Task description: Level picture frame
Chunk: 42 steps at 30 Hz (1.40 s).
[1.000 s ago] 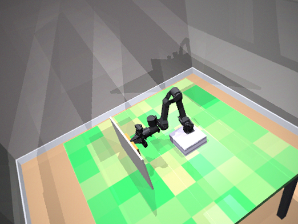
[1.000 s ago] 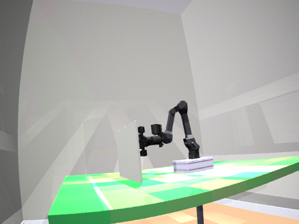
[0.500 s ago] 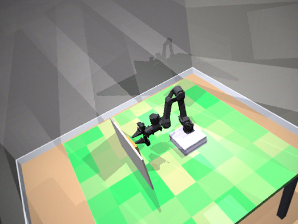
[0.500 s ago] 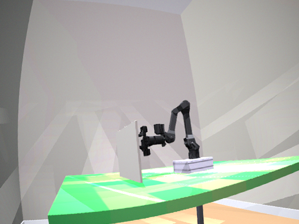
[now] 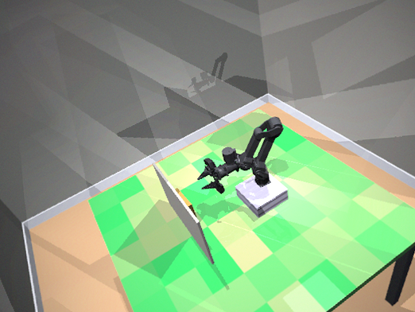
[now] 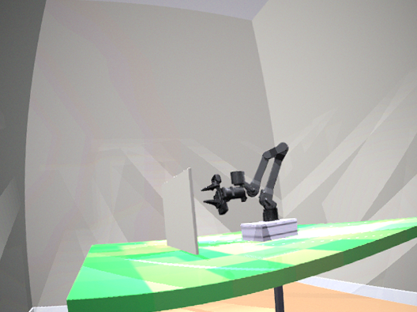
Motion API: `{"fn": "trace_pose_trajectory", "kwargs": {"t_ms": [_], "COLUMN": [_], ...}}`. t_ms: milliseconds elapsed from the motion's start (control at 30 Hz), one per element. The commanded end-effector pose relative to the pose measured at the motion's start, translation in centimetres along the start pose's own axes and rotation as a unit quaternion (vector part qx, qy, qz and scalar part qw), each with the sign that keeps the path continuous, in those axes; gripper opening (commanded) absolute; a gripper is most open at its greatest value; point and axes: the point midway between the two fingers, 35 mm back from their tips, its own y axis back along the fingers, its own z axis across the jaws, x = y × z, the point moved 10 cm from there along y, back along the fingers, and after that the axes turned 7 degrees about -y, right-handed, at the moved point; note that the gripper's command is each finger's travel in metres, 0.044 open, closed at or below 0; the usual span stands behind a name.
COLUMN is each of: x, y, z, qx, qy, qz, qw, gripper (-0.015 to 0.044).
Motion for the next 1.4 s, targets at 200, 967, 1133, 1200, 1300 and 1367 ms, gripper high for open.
{"fn": "trace_pose_trajectory", "kwargs": {"t_ms": [200,967,1133,1200,1300,1367], "x": [-0.3,0.5,0.5,0.5,0.5,0.5], "y": [4.2,8.6,8.6,8.6,8.6,8.6], "z": [2.2,2.1,2.1,2.1,2.1,2.1], "qx": [-0.002,-0.001,-0.001,-0.001,-0.001,-0.001], "qy": [-0.038,-0.081,-0.081,-0.081,-0.081,-0.081], "qz": [0.003,0.004,0.004,0.004,0.004,0.004], "qw": [0.999,0.997,0.997,0.997,0.997,0.997], "gripper": [0.026,0.026,0.026,0.026,0.026,0.026]}}
